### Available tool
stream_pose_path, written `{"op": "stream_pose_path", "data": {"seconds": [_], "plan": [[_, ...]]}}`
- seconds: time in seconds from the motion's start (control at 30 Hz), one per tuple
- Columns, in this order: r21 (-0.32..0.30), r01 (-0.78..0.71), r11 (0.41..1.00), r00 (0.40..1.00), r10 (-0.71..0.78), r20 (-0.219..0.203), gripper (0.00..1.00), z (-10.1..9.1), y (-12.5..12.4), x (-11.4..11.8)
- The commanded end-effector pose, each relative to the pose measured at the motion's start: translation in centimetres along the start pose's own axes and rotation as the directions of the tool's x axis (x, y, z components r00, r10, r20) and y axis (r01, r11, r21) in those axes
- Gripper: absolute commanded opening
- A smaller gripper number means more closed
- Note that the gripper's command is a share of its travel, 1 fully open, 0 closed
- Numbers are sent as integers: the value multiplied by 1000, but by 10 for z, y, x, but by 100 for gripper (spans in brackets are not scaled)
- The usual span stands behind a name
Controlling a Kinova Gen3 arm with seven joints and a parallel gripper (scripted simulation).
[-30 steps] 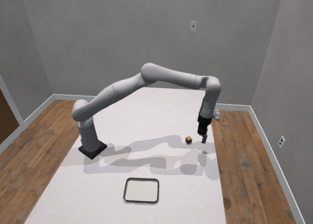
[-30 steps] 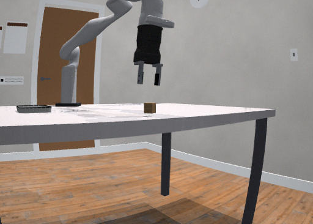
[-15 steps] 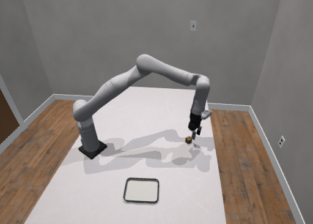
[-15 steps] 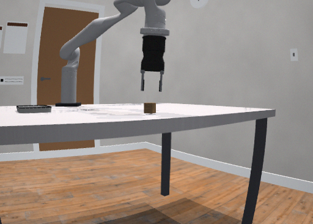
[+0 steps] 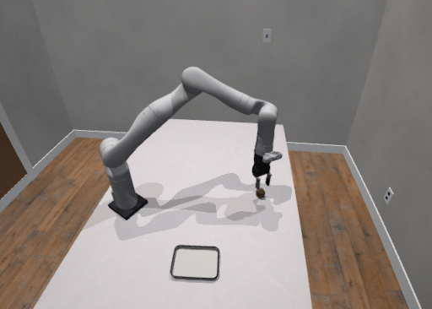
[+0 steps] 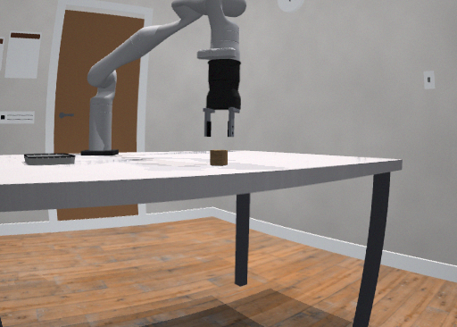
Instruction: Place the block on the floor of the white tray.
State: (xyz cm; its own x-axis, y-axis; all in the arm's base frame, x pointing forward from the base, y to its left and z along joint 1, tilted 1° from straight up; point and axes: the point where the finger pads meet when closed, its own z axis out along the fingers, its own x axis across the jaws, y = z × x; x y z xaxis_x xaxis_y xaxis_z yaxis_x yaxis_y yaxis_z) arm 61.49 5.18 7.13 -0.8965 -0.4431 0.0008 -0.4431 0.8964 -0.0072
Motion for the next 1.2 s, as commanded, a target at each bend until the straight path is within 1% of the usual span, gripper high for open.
{"op": "stream_pose_path", "data": {"seconds": [0.0,0.8,0.83,1.17], "plan": [[6,-30,1000,1000,30,8,97,-1,3,1],[6,-44,999,999,44,9,97,0,4,2],[6,-44,999,999,44,9,94,0,4,2],[6,-44,999,999,44,9,94,0,4,2]]}}
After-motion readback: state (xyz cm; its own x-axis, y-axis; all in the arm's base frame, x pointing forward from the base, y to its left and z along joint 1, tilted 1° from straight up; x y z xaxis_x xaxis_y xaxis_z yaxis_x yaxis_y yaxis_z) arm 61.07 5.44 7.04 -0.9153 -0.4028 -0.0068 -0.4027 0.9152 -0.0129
